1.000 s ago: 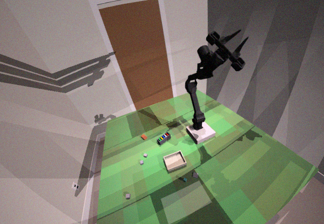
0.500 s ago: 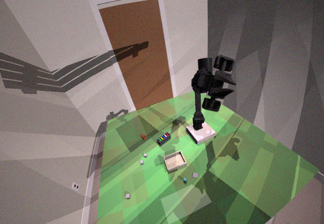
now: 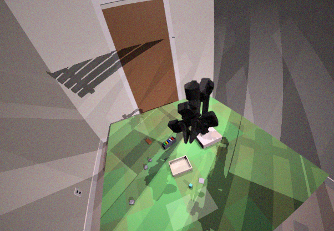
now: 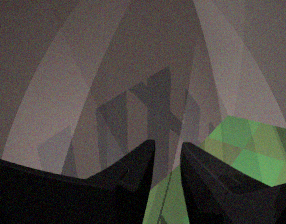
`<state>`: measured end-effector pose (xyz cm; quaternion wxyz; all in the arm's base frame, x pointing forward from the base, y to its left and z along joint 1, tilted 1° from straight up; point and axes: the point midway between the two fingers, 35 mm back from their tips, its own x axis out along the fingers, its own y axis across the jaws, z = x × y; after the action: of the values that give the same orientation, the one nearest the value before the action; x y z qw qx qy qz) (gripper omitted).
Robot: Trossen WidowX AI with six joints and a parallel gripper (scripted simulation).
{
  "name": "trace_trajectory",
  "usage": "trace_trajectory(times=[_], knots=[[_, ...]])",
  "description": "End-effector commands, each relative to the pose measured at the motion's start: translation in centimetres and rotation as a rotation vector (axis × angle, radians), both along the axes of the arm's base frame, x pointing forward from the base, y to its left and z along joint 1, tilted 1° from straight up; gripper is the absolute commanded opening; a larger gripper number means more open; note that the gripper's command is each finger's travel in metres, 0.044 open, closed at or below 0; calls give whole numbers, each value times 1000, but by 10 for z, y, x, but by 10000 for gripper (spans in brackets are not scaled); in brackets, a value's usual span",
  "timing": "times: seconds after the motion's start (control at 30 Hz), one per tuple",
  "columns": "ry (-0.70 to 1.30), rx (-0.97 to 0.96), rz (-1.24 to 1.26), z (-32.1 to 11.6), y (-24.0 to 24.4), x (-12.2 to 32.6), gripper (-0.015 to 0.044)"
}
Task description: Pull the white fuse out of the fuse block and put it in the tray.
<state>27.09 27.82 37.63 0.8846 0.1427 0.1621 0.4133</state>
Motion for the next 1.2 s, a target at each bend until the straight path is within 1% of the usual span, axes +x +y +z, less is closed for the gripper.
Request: trace_trajectory(times=[0.0,0.17,0.33,0.5,0.67,0.8,0.9,1.03,1.17], knots=[[-87,-338,-66,-57,-34,41,70],[-137,-643,-67,-102,-73,69,70],[-148,-930,-2,-145,-118,87,70],[-129,-1182,128,-187,-166,94,70],[-92,-1383,320,-224,-215,89,70],[-59,-1494,514,-252,-253,77,70],[-38,-1541,678,-270,-279,64,70],[-24,-1553,909,-291,-311,41,70],[-32,-1516,1107,-306,-335,17,70]])
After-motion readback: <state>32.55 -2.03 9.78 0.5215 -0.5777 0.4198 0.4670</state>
